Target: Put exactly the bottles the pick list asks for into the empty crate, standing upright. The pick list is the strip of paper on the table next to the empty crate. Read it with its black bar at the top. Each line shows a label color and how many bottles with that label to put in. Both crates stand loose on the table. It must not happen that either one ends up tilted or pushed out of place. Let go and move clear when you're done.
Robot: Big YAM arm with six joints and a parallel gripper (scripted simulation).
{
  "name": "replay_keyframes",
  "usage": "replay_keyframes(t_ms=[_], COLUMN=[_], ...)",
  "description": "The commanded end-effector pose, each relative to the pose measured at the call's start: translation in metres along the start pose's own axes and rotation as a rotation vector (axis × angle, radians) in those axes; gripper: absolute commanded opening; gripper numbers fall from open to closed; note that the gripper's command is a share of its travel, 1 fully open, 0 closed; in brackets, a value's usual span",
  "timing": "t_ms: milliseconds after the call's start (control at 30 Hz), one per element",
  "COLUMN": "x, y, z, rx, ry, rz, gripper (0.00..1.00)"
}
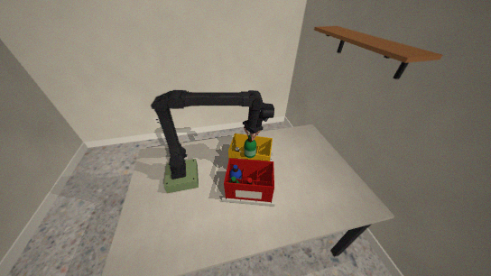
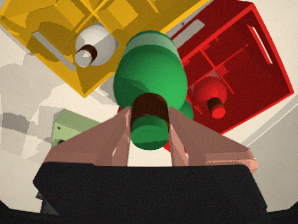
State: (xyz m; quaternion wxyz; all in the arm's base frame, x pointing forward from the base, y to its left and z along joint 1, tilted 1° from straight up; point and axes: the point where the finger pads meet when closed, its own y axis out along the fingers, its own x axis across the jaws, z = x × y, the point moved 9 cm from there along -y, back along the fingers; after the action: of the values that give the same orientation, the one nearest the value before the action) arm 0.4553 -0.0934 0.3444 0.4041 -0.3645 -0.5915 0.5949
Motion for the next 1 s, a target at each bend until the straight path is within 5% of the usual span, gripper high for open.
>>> replay_keyframes(t_ms=[0, 967], x=[0.005, 0.045], y=[-0.056, -0.061], z=[-0.012, -0.043], rx=[-0.101, -0.114], ry=[0.012, 0.011], rz=[0.076, 0.074], gripper=[0.00, 0.00])
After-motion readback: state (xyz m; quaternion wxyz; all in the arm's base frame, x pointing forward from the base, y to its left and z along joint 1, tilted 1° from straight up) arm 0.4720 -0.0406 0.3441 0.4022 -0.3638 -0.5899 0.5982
